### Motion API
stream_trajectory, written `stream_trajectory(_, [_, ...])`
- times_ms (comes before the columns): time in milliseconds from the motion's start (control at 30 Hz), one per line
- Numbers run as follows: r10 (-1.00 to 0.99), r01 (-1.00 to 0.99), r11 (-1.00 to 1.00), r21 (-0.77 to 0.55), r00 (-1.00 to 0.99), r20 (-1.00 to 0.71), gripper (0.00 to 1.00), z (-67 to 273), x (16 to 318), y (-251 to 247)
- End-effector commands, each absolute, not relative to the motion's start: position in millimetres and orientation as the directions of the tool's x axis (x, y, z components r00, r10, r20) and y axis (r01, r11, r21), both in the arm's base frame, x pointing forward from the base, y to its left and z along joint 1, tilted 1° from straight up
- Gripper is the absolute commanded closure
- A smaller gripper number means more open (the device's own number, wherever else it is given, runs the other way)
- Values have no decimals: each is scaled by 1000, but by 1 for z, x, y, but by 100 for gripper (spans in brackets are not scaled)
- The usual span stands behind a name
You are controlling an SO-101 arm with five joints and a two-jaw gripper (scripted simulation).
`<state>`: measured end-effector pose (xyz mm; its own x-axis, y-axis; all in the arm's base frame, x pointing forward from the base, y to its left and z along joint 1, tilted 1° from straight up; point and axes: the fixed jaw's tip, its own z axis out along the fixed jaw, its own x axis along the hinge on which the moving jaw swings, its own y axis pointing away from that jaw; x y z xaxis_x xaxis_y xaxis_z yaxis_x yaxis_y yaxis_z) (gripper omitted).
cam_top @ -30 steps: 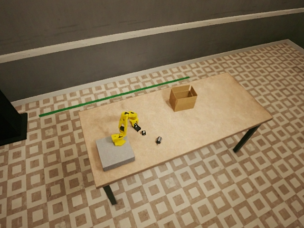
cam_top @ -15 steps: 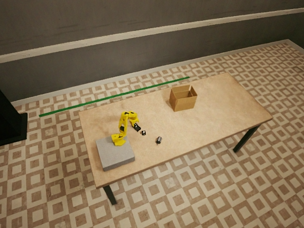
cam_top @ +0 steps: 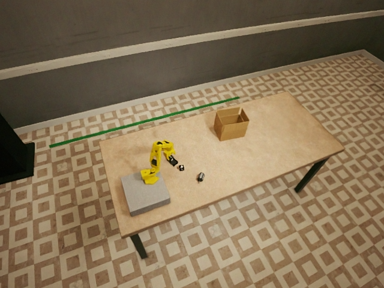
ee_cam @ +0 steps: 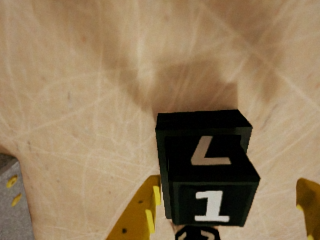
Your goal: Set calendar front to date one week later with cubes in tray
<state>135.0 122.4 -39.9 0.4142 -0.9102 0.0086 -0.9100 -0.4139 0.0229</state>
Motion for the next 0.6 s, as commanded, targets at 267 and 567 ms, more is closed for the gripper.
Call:
stream_trajectory(267, [-912, -912, -411, 15, 411, 5, 64, -4, 136, 125])
stream_trajectory(567, [-912, -912, -411, 15, 411, 5, 64, 11, 135, 124])
